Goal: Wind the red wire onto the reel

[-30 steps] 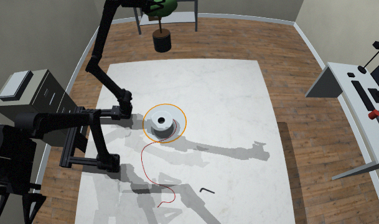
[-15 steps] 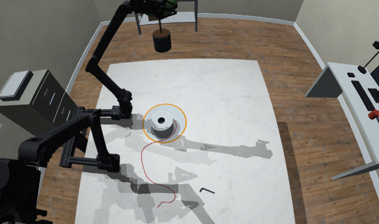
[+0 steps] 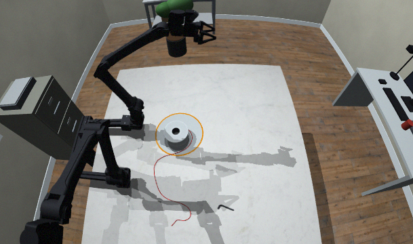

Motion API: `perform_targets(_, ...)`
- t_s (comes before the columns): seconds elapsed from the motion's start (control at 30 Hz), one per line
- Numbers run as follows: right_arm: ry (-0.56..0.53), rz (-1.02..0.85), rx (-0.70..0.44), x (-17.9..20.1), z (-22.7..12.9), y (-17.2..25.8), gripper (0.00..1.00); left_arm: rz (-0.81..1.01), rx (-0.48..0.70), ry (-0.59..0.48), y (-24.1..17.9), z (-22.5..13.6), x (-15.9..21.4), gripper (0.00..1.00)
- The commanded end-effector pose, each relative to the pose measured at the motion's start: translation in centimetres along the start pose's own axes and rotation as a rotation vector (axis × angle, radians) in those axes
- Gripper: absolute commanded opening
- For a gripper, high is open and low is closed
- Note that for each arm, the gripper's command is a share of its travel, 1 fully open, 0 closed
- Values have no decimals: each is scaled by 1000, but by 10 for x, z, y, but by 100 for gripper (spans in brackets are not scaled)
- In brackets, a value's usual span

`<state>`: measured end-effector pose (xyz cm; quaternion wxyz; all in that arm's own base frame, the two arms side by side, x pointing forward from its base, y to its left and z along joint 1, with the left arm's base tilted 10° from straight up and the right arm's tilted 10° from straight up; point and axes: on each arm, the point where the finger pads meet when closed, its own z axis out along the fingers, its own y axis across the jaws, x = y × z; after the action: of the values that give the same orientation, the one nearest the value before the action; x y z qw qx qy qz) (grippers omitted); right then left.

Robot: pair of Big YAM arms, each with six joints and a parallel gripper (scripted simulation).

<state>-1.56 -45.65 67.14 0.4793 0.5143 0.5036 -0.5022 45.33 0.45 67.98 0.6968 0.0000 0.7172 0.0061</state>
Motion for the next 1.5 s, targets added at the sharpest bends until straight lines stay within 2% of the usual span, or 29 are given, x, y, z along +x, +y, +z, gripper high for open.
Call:
perform_targets(0.0,-36,13,10,19,21,-5,100,-9,9,-29,-5,25,27,100)
perform_targets(0.23,-36,13,10,90,52,-4,100,-9,9,-29,-6,55,98,100)
perform_targets(0.3,-36,13,10,90,52,-4,100,-9,9,-29,-6,55,98,100)
perform_targets(0.5,-36,13,10,137,64,-3,100,-9,9,-29,-7,66,146,100)
perform_targets(0.67,-36,13,10,162,68,-3,100,-9,9,-29,-7,70,171,100)
perform_targets(0.97,-36,13,10,176,69,-3,100,-9,9,-29,-7,71,185,100)
perform_targets(1.47,-36,13,10,177,69,-3,100,-9,9,-29,-7,71,185,100)
